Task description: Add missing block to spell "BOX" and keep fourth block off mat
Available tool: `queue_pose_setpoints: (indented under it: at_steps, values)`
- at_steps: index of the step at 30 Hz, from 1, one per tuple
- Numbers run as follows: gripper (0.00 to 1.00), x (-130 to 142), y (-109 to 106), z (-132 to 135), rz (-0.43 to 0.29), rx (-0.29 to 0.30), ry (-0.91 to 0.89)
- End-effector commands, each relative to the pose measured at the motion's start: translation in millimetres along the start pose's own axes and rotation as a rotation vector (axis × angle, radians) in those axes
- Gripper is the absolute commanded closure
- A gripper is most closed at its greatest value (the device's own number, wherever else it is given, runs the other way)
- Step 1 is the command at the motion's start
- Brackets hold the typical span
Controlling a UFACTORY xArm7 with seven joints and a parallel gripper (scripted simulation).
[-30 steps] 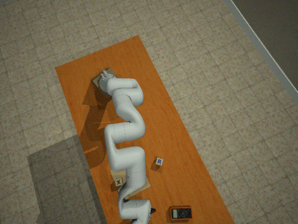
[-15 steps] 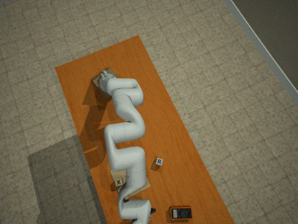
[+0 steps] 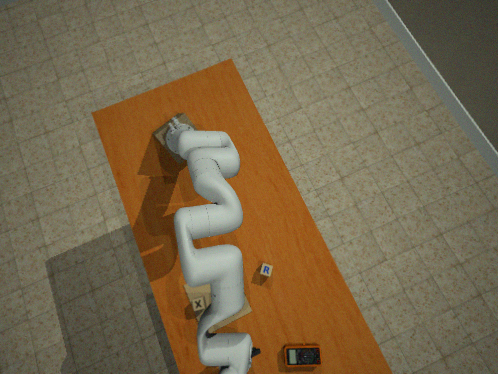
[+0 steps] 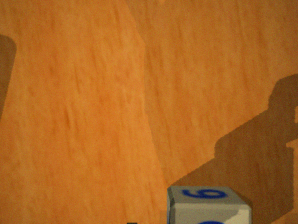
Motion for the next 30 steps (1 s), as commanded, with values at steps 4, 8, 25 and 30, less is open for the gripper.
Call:
queue_pose_setpoints:
  at_steps: [4, 8, 25, 30]
  values:
    - [0.16, -1, -3, 0, 0.006, 0.000, -0.001]
    - [0.16, -1, -2, 0, 0.006, 0.000, -0.001]
    - [0.16, -1, 33, 0, 0.006, 0.000, -0.001]
    - [0.16, -1, 43, 0, 0.006, 0.000, -0.001]
Point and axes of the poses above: the point where the finger pads meet when closed, its own y axis out along the fingers, its own z axis across the jaws, x = y × z, the point moved 10 cm from there along -y, back along the fingers, and after that the axes turned 9 degrees about y, right-handed, at the moved point
